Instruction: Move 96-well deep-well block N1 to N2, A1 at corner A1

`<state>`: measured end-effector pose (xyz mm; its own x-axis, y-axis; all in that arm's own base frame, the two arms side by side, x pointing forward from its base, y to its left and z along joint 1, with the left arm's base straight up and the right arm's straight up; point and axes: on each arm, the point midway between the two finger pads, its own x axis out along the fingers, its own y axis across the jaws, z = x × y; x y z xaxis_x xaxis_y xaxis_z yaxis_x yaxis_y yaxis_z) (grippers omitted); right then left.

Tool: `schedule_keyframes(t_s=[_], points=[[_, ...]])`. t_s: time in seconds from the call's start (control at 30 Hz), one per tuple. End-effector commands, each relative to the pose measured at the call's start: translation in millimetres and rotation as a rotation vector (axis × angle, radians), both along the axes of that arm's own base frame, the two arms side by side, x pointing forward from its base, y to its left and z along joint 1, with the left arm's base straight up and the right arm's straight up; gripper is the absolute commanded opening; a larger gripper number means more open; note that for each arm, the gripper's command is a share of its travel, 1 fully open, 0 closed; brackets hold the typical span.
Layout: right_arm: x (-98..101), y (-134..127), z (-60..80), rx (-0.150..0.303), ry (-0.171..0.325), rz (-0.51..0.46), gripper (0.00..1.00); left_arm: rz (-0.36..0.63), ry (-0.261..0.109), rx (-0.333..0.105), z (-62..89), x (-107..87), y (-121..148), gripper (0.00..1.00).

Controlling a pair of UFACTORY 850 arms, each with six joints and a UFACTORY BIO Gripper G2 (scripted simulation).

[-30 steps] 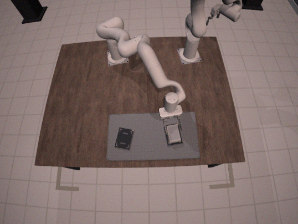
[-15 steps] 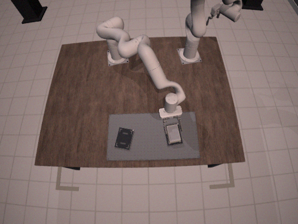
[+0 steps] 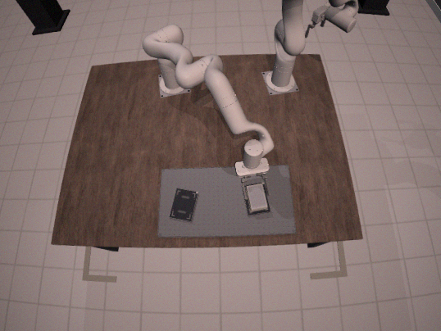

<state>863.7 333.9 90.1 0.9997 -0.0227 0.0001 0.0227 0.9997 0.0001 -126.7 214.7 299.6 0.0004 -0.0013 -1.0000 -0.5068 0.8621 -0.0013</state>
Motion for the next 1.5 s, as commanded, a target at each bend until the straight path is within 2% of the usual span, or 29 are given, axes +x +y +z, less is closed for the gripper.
schedule_keyframes(t_s=[0.0,0.47,0.97,1.47], points=[[0.9,0,-6.0,0.001,-0.002,0.000,0.37,0.000,0.000,0.001,0.4,-0.1,1,1.00],[0.9,0,-26.0,0.001,-0.002,0.000,0.37,0.000,0.000,0.001,0.4,-0.1,1,1.00],[1.0,0,-26.0,0.001,-0.002,0.000,0.37,0.000,0.000,0.001,0.4,-0.1,1,1.00],[0.9,0,-36.0,0.001,-0.002,0.000,0.37,0.000,0.000,0.001,0.4,-0.1,1,1.00]])
